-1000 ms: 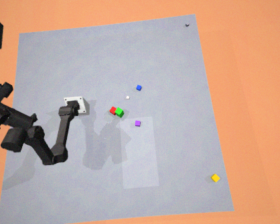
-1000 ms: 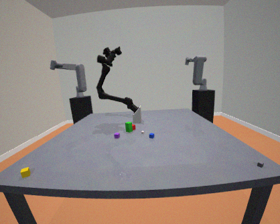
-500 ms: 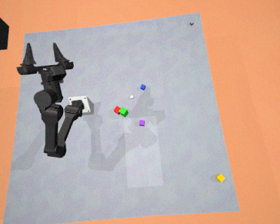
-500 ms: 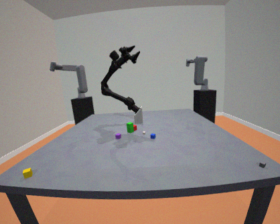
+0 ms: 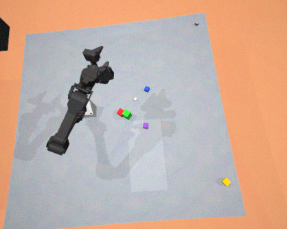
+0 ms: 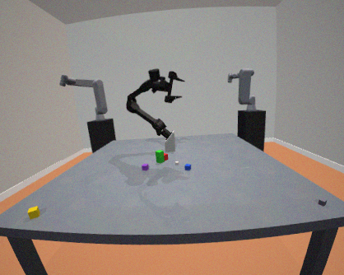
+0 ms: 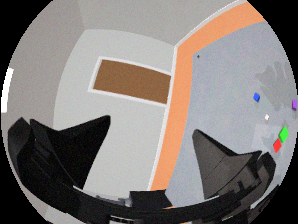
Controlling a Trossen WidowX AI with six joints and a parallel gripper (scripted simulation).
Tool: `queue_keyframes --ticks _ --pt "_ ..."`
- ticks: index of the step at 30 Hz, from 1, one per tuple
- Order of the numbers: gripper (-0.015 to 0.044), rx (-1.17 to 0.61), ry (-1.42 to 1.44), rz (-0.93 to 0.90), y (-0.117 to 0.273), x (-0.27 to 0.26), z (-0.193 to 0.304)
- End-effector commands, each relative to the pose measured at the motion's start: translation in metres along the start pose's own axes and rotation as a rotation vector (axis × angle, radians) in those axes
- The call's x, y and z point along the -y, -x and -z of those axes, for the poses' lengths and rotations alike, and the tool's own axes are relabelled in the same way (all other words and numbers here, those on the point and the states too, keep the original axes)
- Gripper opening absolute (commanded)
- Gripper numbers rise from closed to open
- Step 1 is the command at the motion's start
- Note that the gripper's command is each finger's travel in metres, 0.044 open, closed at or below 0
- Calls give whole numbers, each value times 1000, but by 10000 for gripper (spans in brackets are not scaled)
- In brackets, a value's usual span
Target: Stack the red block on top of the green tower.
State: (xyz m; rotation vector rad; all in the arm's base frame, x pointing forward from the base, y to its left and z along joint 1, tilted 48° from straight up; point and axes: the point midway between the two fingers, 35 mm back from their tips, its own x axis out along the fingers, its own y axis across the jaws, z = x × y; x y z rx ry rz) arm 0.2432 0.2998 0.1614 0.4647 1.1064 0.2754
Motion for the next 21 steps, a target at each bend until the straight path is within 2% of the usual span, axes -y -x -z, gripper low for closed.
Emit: queue_keyframes --ticks 1,8,16,18,21 --pt "440 39 -107 283 -21 75 -14" --pt "440 88 -242 749 -19 194 -22" --pt "440 93 -301 1285 29 308 -4" --pt "440 87 -297 1365 39 322 1" --pt "440 86 -296 1375 41 323 2"
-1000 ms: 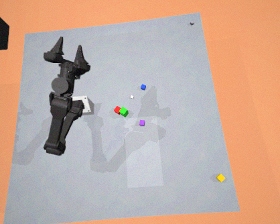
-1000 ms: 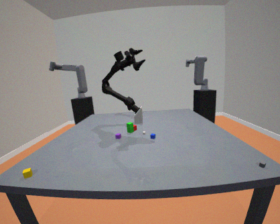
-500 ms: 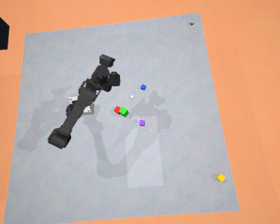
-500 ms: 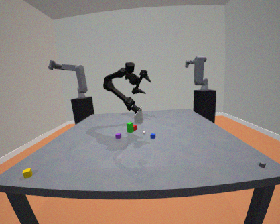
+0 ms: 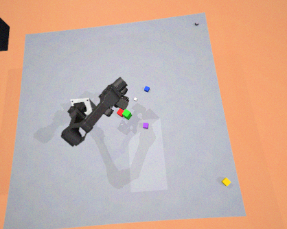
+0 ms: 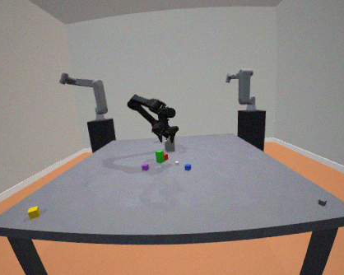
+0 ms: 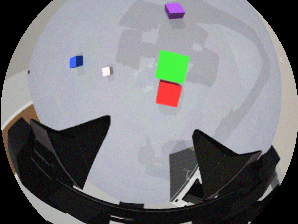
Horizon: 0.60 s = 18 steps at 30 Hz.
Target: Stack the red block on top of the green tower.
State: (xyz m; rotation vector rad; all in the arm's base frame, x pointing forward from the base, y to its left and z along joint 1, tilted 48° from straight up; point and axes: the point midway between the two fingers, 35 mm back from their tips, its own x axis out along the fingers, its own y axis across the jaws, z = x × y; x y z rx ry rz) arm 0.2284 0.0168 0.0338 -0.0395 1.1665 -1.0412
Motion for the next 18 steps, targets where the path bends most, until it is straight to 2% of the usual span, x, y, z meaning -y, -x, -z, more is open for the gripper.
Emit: queue_keyframes --ticks 1,10,18 --pt "440 20 4 83 -10 15 -1" --pt "440 19 4 83 -8 15 -2" --pt "440 20 4 82 -52 17 -6"
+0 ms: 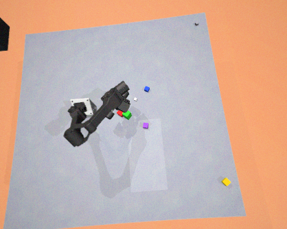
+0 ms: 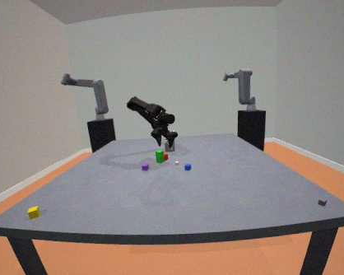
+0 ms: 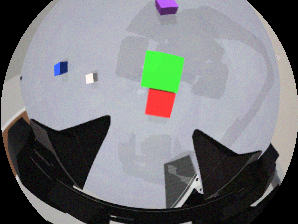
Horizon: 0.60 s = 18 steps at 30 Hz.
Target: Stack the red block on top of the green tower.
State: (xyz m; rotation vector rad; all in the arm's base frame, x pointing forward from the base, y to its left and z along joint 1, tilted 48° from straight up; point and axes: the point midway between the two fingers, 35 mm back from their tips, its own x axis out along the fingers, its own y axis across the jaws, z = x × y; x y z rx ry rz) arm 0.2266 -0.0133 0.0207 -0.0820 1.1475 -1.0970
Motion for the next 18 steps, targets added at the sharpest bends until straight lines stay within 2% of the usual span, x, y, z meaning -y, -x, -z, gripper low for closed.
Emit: queue_keyframes --ticks 1,18 --pt "440 -1 11 21 -28 5 2" --pt "440 -1 11 21 -44 6 1"
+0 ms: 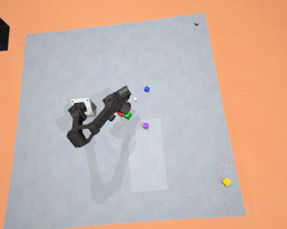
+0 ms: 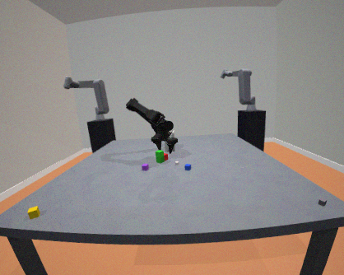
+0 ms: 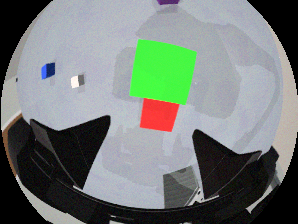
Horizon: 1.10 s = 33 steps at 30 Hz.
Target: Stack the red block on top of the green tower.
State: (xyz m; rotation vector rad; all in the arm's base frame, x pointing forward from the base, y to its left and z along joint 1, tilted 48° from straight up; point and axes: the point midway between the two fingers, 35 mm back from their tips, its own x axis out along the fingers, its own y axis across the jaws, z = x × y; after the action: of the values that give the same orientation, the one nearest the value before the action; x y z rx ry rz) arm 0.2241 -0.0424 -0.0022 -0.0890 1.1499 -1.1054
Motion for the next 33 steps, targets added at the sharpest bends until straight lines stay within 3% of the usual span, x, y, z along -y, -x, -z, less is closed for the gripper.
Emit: queue_keyframes --ticks 1,20,33 --pt "440 0 9 10 -9 2 2" --pt "440 2 9 13 -39 5 2" --pt "440 2 9 14 -40 5 2"
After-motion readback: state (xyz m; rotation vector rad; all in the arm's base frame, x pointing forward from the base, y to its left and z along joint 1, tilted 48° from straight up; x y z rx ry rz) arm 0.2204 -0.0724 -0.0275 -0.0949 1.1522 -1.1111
